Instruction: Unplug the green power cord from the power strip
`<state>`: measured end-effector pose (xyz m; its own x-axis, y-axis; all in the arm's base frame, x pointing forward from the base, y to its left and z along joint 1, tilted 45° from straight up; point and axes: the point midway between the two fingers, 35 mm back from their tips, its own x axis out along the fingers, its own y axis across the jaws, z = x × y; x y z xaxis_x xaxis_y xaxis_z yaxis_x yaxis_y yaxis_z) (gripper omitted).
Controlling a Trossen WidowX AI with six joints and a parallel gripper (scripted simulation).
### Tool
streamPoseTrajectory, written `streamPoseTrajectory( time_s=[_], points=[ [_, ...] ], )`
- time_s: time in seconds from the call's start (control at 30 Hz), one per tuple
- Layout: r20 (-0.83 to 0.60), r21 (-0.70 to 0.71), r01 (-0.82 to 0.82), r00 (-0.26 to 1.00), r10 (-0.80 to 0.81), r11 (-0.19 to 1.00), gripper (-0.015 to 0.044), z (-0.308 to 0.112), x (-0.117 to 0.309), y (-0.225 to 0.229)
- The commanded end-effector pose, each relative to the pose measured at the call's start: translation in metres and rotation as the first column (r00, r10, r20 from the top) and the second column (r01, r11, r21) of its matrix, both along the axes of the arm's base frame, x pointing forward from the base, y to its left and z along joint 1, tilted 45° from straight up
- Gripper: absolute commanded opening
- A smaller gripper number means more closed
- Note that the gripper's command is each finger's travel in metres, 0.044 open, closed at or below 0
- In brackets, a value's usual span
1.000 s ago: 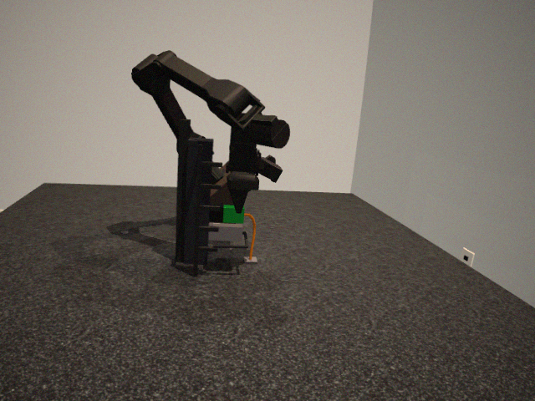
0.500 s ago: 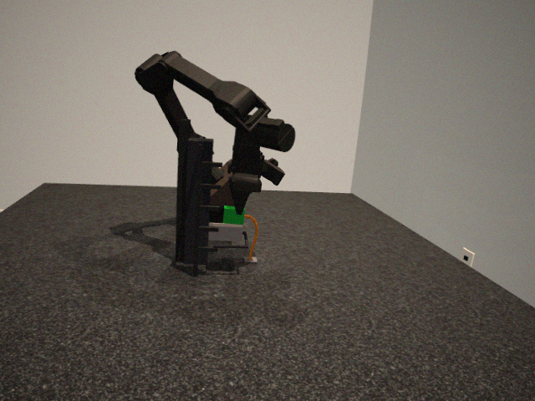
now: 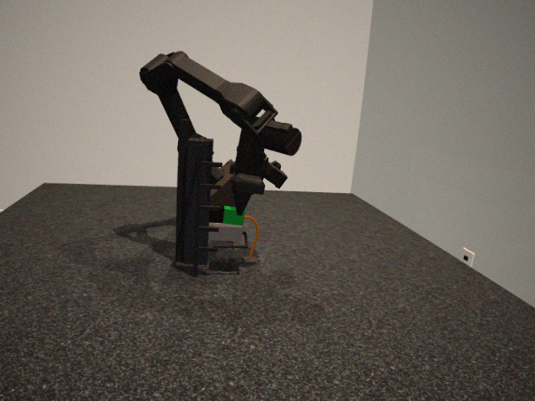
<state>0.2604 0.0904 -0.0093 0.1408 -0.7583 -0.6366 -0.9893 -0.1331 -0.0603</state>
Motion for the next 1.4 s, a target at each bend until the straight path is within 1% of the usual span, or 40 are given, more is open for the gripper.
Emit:
streamPoseTrajectory(
  time_s=[0.0, 0.2, 0.23, 0.4, 0.93, 1.37],
  points=[
    [0.001, 0.116, -0.008, 1.0, 0.007, 0.993, 0.0, -0.022, -0.003, 0.039],
    [0.001, 0.115, -0.008, 1.0, 0.008, 0.993, 0.0, -0.027, -0.005, 0.047],
    [-0.001, 0.105, 0.011, 1.0, -0.011, 0.994, 0.0026, -0.022, -0.002, 0.032],
    [-0.001, 0.105, 0.011, 1.0, -0.011, 0.994, 0.0157, -0.022, -0.002, 0.032],
    [0.001, 0.112, -0.009, 1.0, 0.009, 0.994, 0.016, -0.016, -0.004, 0.039],
    [0.001, 0.111, -0.01, 1.0, 0.01, 0.994, 0.016, -0.003, -0.003, 0.025]
  ],
)
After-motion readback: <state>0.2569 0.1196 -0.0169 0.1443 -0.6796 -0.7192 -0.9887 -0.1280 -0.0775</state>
